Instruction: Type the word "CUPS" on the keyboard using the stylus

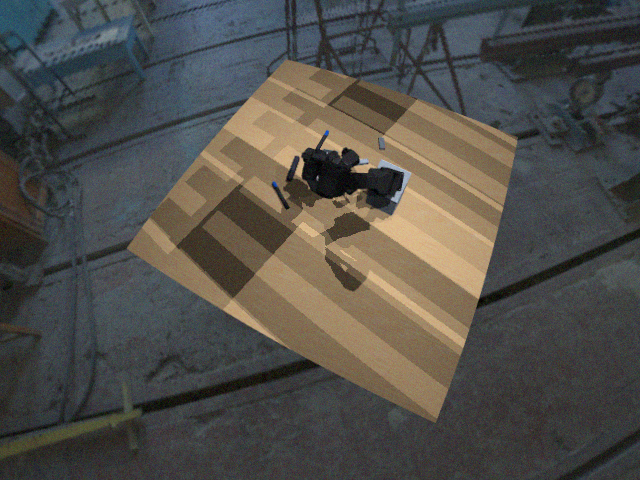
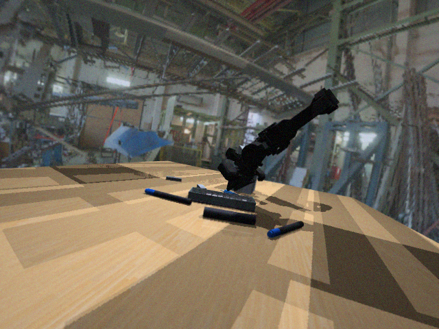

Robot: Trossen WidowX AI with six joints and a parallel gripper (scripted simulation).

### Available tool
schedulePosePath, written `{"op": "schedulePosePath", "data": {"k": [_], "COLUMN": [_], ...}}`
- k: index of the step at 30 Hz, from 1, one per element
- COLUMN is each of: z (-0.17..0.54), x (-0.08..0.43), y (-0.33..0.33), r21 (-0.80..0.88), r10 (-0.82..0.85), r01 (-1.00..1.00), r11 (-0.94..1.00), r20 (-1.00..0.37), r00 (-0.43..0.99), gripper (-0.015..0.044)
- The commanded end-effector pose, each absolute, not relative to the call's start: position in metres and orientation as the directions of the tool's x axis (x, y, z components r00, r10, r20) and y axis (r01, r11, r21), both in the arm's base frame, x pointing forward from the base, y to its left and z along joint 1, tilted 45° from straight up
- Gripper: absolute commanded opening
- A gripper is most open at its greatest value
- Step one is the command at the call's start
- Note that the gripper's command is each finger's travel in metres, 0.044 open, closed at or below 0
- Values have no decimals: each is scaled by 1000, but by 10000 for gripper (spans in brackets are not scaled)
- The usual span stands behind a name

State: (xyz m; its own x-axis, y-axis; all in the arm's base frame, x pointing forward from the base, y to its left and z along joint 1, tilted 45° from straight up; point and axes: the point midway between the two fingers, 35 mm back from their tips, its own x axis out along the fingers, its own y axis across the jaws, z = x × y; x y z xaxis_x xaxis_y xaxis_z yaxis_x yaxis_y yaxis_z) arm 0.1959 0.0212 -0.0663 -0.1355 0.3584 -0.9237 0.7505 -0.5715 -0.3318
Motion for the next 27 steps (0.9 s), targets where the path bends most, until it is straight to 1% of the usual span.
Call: {"op": "schedulePosePath", "data": {"k": [1,23,27], "z": [-70,-78,-77], "x": [195,197,198], "y": [25,32,31], "r21": [-342,-343,-336], "r10": [364,364,360], "r01": [746,746,750], "r11": [-572,-572,-570], "r20": [-920,-920,-923], "r00": [-143,-144,-139], "gripper": [150,150,45]}}
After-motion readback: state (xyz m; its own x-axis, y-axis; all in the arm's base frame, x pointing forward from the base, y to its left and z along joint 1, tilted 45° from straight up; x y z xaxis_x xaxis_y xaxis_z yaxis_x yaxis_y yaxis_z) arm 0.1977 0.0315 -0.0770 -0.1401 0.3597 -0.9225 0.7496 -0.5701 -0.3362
